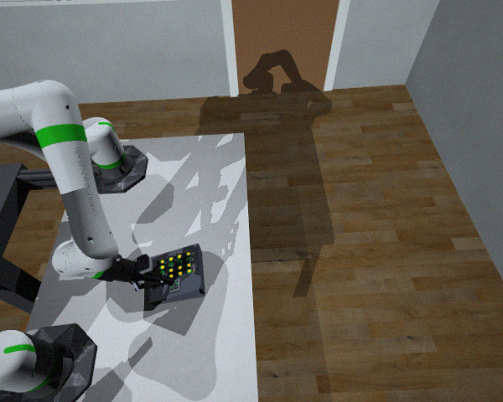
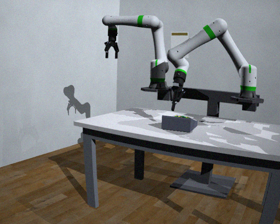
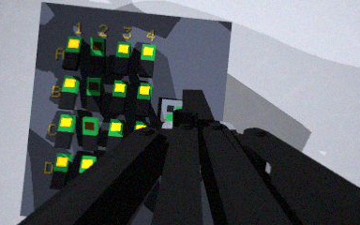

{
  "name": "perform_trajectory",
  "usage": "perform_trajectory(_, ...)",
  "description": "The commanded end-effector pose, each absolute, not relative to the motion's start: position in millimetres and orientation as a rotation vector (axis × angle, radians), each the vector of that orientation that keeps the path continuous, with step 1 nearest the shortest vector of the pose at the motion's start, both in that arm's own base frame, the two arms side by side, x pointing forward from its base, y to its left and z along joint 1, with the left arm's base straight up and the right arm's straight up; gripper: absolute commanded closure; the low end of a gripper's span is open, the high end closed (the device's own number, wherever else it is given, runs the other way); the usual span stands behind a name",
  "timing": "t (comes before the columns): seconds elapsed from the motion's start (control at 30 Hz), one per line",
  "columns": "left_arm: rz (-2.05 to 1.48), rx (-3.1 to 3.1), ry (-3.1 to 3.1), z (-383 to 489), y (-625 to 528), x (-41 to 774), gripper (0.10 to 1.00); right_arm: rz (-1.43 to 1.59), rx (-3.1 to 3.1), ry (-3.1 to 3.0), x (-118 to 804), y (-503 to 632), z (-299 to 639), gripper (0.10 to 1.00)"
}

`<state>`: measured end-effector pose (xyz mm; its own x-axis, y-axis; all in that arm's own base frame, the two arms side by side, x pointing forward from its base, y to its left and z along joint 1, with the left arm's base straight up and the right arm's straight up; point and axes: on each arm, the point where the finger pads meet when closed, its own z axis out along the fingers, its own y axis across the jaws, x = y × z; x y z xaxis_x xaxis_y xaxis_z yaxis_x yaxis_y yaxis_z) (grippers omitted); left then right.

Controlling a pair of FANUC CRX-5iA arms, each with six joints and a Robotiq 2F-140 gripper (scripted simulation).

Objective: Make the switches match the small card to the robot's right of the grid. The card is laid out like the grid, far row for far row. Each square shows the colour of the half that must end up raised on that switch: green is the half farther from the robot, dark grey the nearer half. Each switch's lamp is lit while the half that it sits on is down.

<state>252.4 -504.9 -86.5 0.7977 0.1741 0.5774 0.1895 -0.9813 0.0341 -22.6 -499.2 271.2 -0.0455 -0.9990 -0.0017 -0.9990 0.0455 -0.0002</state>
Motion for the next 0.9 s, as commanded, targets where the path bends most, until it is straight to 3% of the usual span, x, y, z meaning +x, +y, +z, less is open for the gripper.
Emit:
perform_trajectory(0.0,-0.945,-2.955,-0.317,-85,-505,254,0.999,0.0,-2.17,2.271,-23,-499,272,0.098)
perform_trajectory(0.87,-0.94,-2.945,-0.522,-79,-498,267,0.999,0.0,-2.17,2.271,-23,-499,272,0.098)
